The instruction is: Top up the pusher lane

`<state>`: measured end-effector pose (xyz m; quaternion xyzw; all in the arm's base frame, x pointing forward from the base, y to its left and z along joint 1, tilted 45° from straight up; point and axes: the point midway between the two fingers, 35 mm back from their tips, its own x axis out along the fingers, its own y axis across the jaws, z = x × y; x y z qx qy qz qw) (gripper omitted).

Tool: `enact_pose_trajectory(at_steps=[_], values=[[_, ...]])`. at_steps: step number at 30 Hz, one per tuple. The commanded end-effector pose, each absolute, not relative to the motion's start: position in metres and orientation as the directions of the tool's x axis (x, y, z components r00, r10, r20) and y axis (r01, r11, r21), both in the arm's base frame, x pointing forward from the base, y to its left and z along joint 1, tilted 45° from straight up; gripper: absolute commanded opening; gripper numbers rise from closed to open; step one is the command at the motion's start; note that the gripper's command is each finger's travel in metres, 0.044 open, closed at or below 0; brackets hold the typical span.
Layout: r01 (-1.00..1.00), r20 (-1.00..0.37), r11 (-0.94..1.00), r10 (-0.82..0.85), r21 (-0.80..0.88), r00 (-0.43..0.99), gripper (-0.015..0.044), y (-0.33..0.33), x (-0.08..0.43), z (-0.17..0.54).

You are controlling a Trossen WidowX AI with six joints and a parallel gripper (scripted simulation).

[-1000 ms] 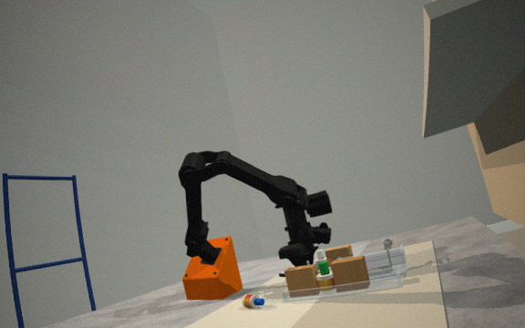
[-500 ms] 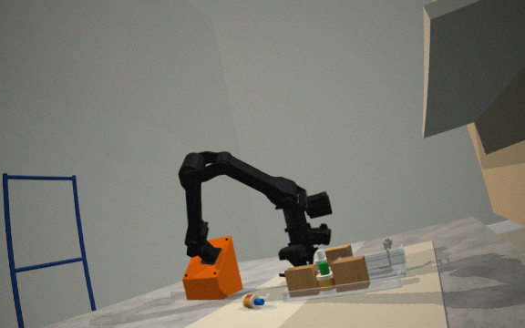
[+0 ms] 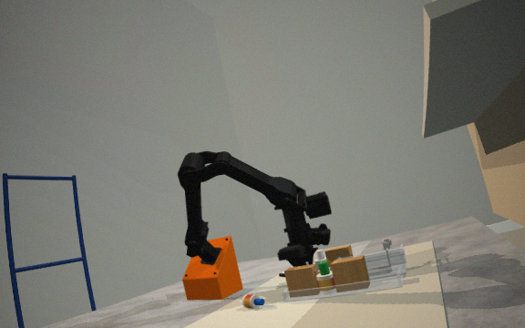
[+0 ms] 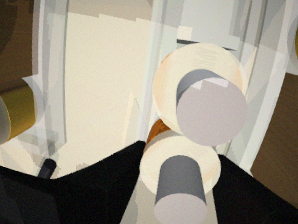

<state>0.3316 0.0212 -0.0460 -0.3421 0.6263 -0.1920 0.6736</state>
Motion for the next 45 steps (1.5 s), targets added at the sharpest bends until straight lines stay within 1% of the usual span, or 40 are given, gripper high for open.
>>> enact_pose_trajectory(at_steps=[1, 43, 45], values=[[-0.164, -0.709, 0.690, -0.689, -0.705, 0.150, 0.0000, 0.0205, 0.3330, -0.0453], [-0.165, -0.709, 0.690, -0.689, -0.705, 0.150, 0.0000, 0.0197, 0.3260, -0.0462], [-0.165, -0.709, 0.690, -0.689, -0.705, 0.150, 0.0053, 0.0198, 0.3265, -0.0464]])
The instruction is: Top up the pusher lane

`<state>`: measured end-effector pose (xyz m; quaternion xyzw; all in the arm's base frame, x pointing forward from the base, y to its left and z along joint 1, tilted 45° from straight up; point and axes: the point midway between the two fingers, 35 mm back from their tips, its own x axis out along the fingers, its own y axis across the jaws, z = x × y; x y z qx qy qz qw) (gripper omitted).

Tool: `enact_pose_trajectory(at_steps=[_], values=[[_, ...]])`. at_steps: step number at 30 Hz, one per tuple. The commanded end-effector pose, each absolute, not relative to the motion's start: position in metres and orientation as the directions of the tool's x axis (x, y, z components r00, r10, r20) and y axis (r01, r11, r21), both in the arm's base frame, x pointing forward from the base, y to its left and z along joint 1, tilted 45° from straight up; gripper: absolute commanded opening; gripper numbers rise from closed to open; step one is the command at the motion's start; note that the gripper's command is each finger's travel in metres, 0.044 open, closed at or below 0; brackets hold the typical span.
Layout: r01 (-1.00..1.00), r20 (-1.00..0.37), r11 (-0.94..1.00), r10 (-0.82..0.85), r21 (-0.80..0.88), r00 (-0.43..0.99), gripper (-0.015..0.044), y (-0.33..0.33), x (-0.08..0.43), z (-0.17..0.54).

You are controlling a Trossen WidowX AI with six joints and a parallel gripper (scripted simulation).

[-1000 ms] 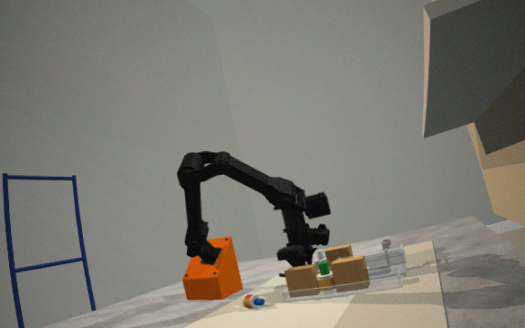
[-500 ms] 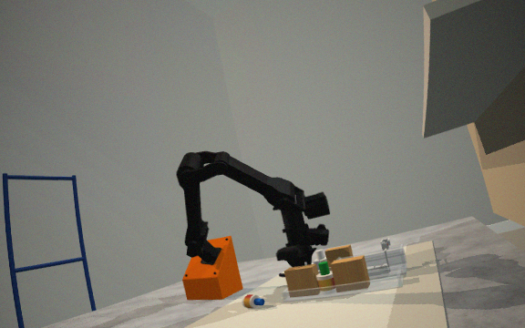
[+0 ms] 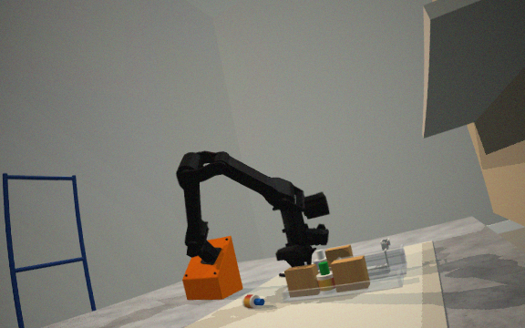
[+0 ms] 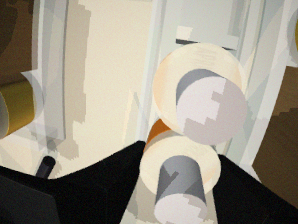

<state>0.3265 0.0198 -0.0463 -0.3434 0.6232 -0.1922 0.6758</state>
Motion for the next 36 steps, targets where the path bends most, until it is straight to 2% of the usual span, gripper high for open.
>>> enact_pose_trajectory(at_steps=[1, 9, 26, 36], values=[[-0.165, -0.709, 0.690, -0.689, -0.705, 0.150, 0.0079, 0.020, 0.326, -0.046], [-0.165, -0.709, 0.690, -0.689, -0.705, 0.150, 0.0286, 0.020, 0.326, -0.046], [-0.165, -0.710, 0.690, -0.688, -0.704, 0.150, 0.0286, 0.034, 0.322, -0.032], [-0.166, -0.710, 0.691, -0.688, -0.704, 0.148, 0.0286, 0.029, 0.293, -0.032]])
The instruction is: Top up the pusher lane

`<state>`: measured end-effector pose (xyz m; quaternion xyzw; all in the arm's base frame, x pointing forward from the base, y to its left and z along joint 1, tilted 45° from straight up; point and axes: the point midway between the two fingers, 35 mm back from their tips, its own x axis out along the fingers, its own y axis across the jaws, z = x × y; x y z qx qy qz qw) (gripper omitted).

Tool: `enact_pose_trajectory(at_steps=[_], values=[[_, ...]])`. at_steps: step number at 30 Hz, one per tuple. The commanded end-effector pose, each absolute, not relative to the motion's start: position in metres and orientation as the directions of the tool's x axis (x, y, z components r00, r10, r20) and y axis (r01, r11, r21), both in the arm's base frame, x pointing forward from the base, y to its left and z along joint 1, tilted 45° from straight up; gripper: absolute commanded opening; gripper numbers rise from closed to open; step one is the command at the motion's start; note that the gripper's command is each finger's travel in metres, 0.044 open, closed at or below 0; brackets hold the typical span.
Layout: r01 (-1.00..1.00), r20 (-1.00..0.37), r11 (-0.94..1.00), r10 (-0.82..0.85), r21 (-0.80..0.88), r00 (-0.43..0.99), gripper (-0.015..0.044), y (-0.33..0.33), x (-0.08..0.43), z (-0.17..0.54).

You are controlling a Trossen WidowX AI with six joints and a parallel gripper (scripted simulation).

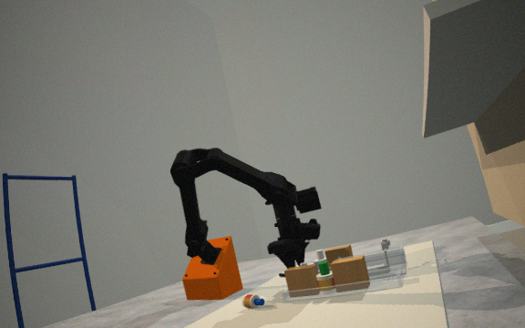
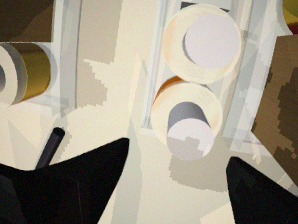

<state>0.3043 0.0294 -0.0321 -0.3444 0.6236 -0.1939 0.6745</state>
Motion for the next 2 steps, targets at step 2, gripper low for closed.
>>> enact_pose_trajectory(at_steps=[2], values=[[-0.167, -0.710, 0.691, -0.688, -0.704, 0.148, 0.0286, 0.0273, 0.2862, -0.0321]])
